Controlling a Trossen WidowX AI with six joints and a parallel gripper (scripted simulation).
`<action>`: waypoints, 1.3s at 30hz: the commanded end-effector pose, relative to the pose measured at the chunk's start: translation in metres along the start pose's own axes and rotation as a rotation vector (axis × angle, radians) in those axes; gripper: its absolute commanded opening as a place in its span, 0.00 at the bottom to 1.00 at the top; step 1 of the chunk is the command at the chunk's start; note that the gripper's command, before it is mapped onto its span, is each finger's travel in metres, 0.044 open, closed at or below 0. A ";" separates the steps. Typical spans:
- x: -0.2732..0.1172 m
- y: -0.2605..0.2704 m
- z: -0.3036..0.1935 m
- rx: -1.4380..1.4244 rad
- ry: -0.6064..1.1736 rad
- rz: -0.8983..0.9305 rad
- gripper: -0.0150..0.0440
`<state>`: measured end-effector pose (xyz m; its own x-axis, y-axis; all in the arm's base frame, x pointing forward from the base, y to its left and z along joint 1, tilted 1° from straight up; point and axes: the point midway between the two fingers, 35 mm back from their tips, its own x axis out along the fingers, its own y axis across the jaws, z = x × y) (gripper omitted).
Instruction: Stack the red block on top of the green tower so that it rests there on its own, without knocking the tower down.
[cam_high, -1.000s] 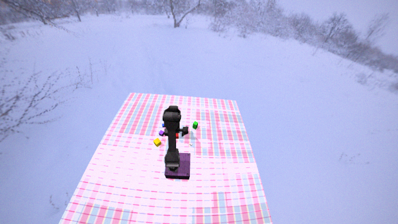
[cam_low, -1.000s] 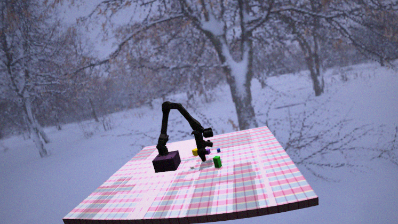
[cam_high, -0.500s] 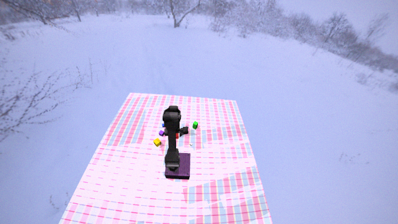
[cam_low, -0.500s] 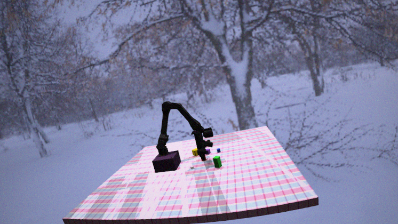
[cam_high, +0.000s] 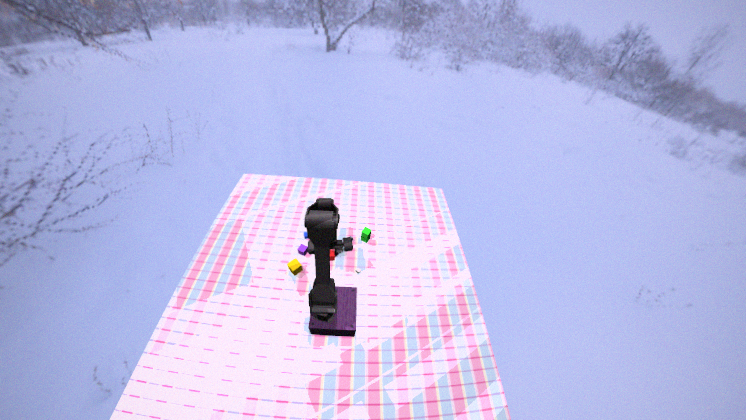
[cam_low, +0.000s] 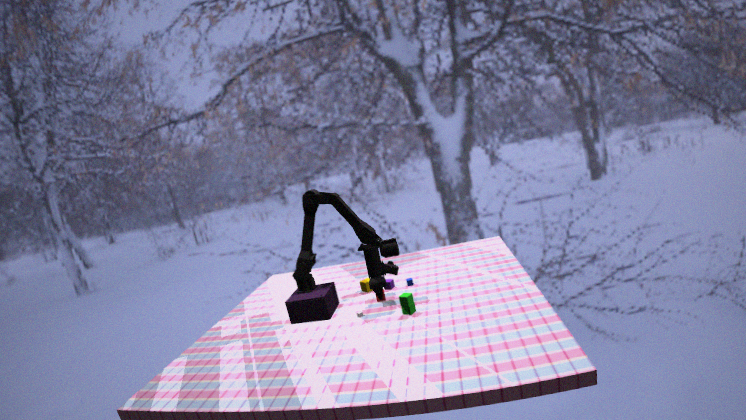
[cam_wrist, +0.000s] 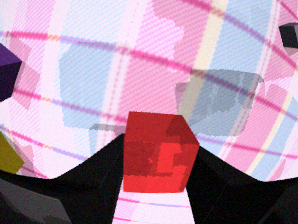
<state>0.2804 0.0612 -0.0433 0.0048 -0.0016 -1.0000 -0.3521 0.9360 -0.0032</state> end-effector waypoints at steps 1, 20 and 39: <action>-0.016 0.000 0.002 -0.003 -0.008 0.000 0.25; -0.107 0.000 0.002 -0.003 -0.009 0.000 0.25; -0.117 -0.024 0.019 0.015 -0.006 -0.001 0.25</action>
<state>0.2944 0.0546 0.0726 0.0131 -0.0014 -0.9999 -0.3462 0.9382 -0.0059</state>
